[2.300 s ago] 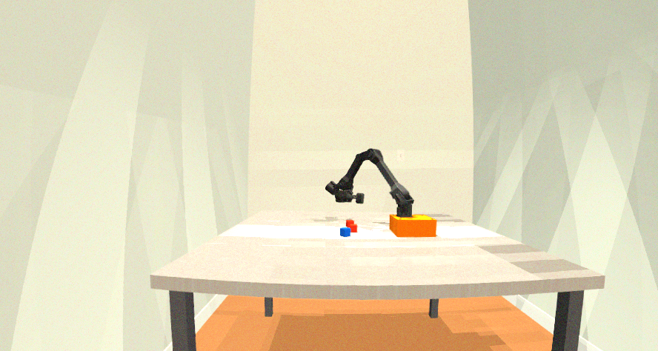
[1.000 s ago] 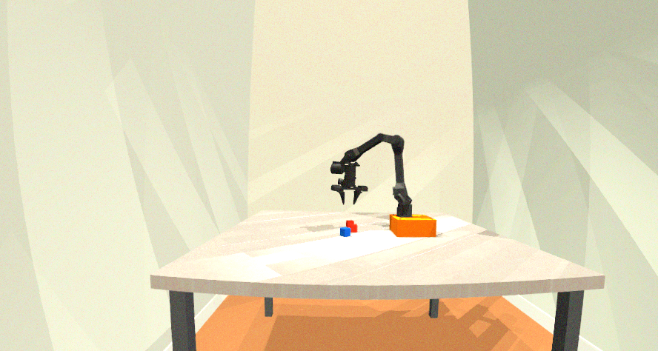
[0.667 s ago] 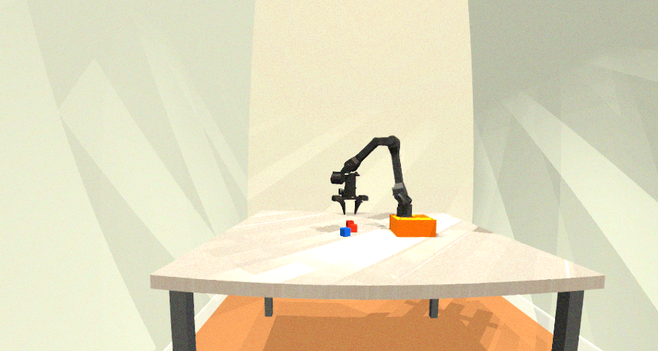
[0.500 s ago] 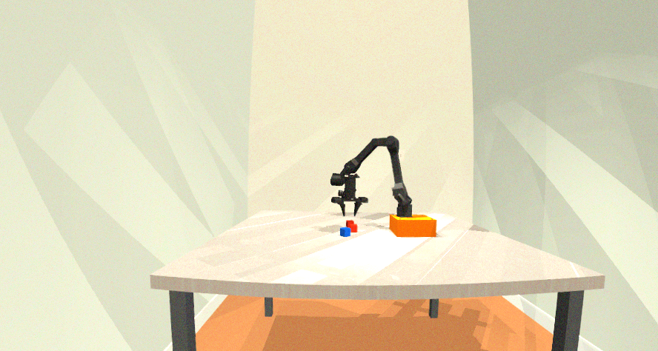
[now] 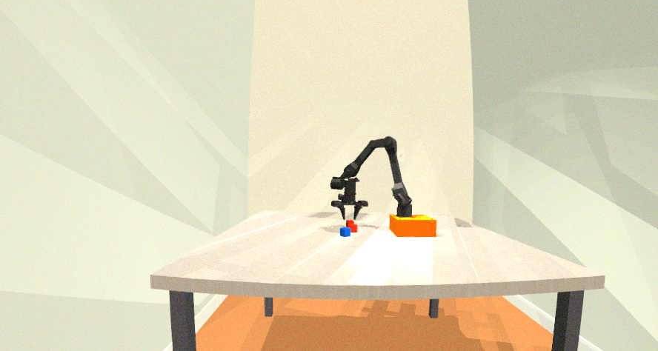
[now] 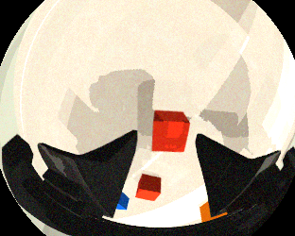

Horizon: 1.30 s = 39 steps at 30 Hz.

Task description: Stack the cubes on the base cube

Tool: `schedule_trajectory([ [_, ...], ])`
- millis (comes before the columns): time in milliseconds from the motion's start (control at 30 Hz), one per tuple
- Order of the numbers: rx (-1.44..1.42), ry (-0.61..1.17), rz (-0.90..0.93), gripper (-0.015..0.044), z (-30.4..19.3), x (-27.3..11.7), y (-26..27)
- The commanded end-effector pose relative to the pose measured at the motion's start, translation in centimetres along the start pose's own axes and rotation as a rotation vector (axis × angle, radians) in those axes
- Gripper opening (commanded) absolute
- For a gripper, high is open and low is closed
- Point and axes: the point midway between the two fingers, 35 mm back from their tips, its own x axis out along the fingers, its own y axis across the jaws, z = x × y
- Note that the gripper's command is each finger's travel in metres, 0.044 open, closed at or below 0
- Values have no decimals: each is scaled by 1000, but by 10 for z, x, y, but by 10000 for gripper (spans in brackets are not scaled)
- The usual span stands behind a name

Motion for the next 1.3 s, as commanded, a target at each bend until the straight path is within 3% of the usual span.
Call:
schedule_trajectory([
  [0,-7,11,-7,265,-3,9,-3],
  [300,-5,10,-7,265,-3,21,-3],
  [500,-5,10,-7,107,-3,21,-3],
  [1267,-5,10,-6,105,1,-36,3],
])
